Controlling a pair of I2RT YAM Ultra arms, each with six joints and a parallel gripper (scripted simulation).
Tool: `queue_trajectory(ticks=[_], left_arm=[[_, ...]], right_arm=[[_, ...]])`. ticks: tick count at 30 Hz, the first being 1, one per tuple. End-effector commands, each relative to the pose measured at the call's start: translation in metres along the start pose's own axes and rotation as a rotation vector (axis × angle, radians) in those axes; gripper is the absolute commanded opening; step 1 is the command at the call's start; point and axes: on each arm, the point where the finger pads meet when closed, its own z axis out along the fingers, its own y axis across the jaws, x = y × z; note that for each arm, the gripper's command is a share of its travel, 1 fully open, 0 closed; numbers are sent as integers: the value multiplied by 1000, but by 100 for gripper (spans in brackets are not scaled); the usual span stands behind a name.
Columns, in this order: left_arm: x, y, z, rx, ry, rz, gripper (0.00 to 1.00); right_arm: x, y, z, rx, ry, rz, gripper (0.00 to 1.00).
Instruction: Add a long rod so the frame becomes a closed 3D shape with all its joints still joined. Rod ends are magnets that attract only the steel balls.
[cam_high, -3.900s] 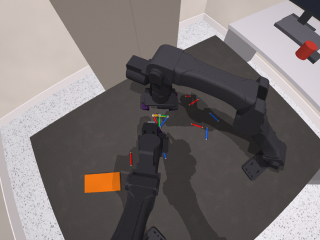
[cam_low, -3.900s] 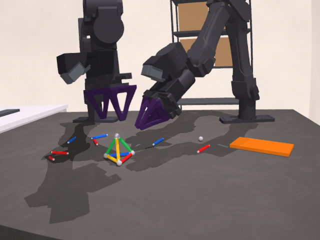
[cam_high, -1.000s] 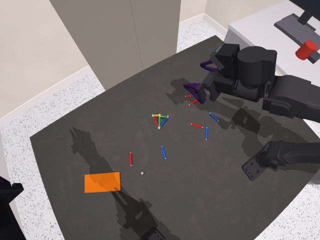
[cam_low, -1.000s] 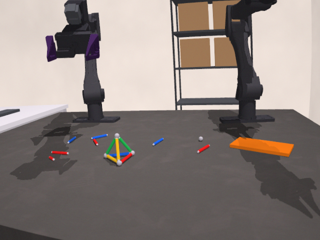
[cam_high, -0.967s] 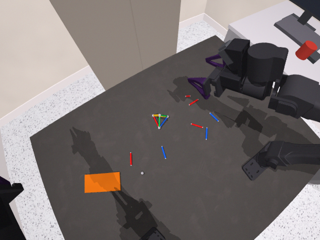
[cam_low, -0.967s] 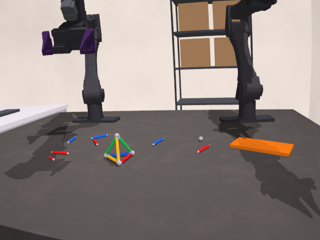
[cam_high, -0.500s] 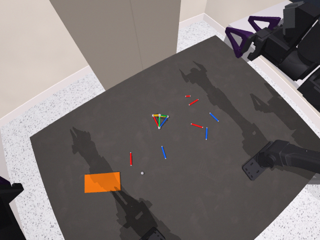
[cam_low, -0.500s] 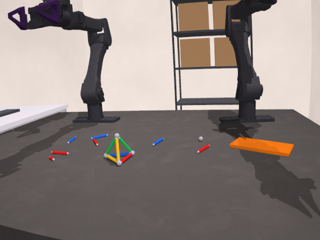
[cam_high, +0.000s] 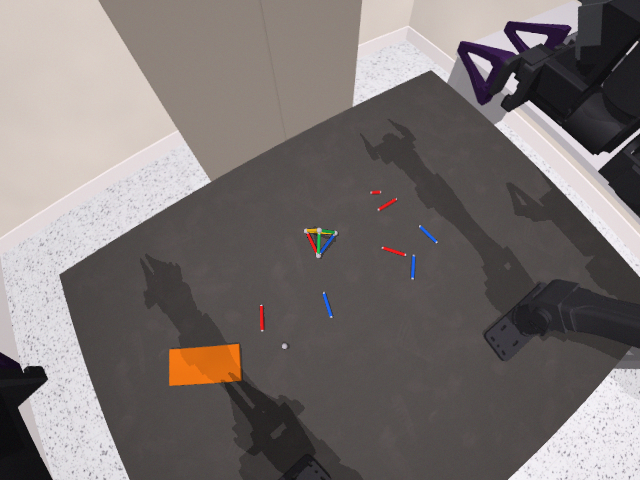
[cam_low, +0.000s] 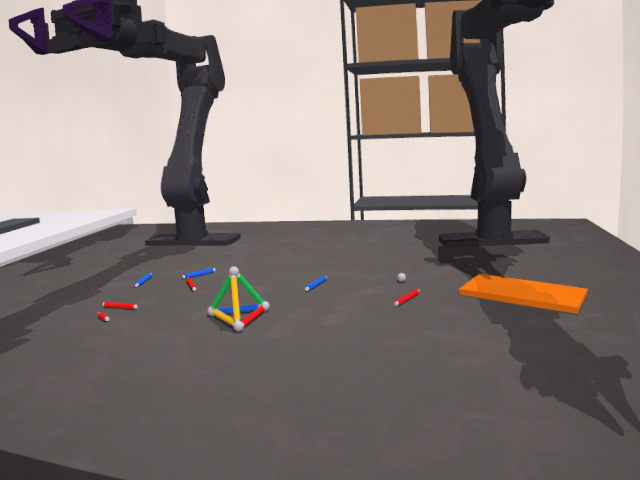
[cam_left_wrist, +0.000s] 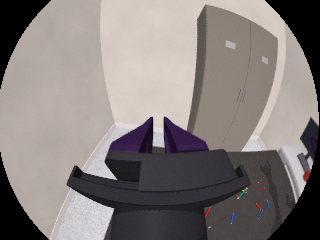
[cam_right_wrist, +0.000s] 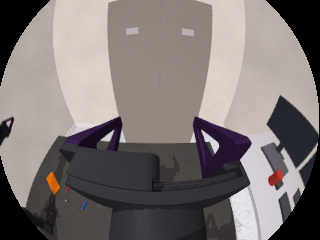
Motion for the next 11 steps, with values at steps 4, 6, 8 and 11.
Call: queue_trajectory(ticks=[4,6,8,11], left_arm=[[-5,0,-1,0,-13,0,14],[-5,0,-1,0,-13,0,14],[-5,0,-1,0,-13,0,14],[-5,0,-1,0,-13,0,14]], right_arm=[[-16,1,-2,-7,-41,9,100],[-16,1,-2,-7,-41,9,100],[-16,1,-2,-7,-41,9,100],[-16,1,-2,-7,-41,9,100]])
